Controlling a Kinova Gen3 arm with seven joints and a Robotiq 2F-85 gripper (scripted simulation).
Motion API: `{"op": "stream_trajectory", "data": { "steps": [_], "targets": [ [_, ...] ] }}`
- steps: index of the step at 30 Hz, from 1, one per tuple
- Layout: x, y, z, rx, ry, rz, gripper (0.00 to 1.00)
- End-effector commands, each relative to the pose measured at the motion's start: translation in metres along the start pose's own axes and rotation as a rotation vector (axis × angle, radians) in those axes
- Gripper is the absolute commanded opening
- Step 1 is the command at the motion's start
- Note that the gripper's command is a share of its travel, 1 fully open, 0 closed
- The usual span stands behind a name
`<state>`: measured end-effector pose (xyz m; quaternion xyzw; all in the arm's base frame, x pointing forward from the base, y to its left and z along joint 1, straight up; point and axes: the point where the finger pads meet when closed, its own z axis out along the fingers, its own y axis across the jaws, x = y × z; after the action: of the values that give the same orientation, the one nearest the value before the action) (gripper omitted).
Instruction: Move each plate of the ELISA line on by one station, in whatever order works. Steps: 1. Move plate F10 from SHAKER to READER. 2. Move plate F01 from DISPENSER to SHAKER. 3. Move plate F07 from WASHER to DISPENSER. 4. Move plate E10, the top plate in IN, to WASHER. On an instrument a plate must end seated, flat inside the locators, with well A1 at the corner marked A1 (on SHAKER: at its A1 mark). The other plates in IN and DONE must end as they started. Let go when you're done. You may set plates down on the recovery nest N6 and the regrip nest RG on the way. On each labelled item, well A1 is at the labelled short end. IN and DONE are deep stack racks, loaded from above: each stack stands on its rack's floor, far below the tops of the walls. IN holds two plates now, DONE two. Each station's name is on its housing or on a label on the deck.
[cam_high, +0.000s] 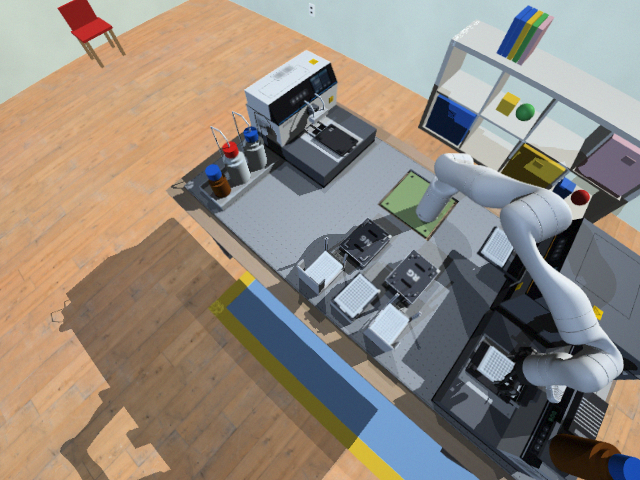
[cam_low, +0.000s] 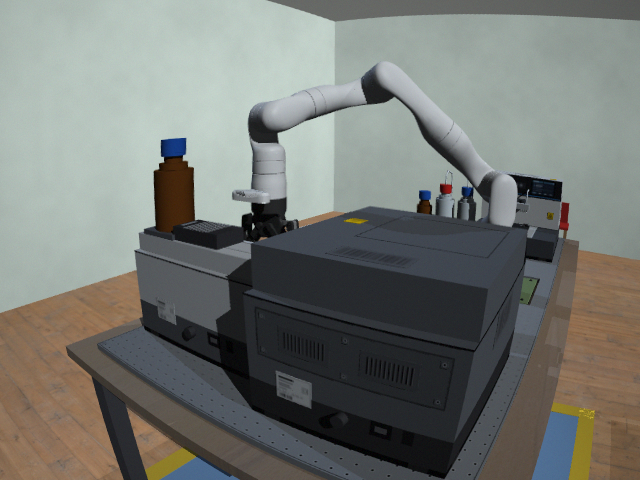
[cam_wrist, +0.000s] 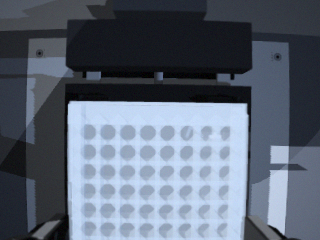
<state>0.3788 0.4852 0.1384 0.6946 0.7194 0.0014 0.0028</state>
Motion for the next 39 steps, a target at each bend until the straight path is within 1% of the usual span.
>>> {"op": "stream_trajectory", "data": {
  "steps": [1,15,39],
  "targets": [
    [0.000,0.000,-0.002,-0.002,0.002,0.000,0.94],
    [0.001,0.000,0.017,-0.002,0.002,0.000,0.94],
    [0.001,0.000,0.016,-0.002,0.002,0.000,0.94]
  ]
}}
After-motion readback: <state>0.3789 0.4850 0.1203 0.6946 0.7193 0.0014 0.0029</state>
